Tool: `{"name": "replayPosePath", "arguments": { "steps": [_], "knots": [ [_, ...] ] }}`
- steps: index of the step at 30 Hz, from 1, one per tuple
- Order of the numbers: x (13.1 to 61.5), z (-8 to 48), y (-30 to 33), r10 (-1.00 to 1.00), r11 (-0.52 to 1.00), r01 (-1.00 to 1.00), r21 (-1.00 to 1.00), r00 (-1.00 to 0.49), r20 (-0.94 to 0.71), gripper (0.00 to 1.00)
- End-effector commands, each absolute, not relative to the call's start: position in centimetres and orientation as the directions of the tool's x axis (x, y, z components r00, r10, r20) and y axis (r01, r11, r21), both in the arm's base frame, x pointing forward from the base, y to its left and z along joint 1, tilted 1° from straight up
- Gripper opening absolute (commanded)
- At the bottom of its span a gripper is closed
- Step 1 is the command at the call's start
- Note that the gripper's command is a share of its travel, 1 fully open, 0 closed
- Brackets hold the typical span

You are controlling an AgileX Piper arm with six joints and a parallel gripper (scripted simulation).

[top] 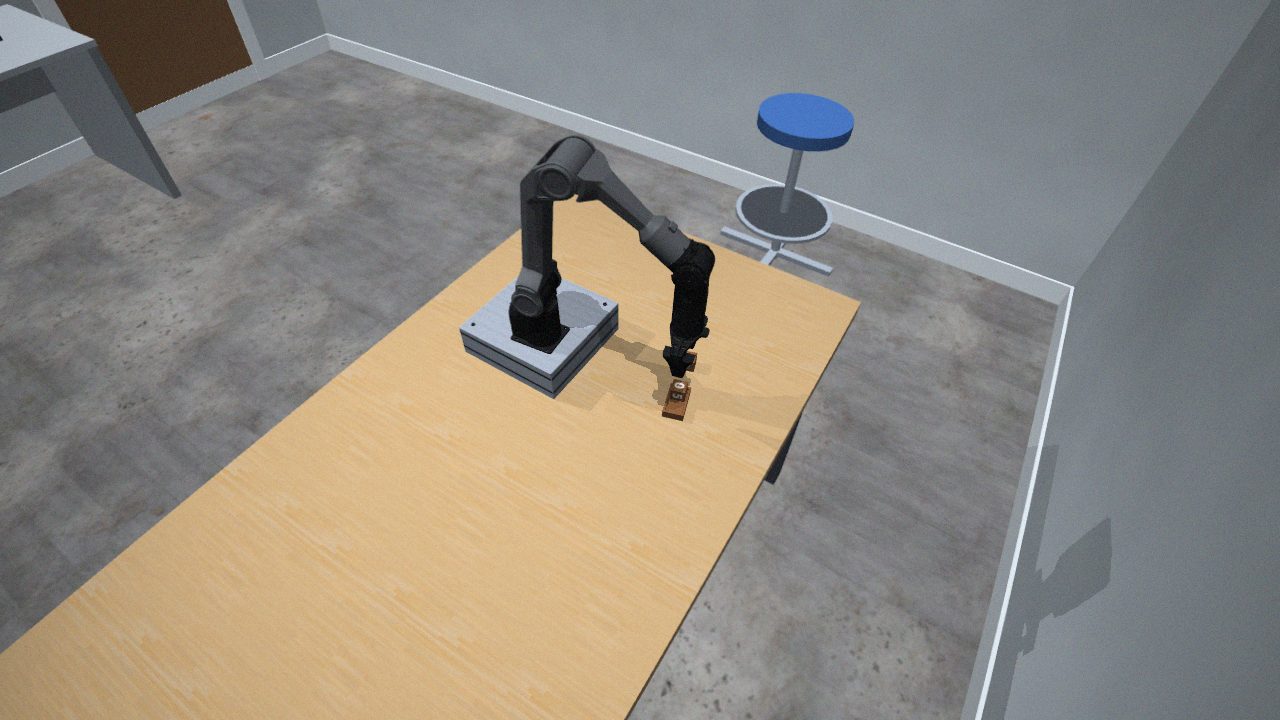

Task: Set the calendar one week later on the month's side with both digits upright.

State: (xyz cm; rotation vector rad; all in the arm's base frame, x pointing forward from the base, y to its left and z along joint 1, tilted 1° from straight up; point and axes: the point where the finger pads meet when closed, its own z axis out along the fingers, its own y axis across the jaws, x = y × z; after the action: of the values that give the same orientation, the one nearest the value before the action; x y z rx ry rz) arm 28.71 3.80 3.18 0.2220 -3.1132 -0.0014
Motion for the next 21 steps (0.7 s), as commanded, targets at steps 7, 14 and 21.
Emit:
{"name": "replayPosePath", "arguments": {
  "steps": [7,14,21],
  "knots": [
    [28.6,2.7,5.5,0.151,0.988,0.151,-0.005,-0.988,0.020,1.00],
    [28.4,2.3,7.2,0.440,0.898,0.440,-0.011,-0.898,0.018,1.00],
    [27.8,1.7,9.8,0.790,0.613,0.790,-0.017,-0.613,0.011,1.00]
  ]
}}
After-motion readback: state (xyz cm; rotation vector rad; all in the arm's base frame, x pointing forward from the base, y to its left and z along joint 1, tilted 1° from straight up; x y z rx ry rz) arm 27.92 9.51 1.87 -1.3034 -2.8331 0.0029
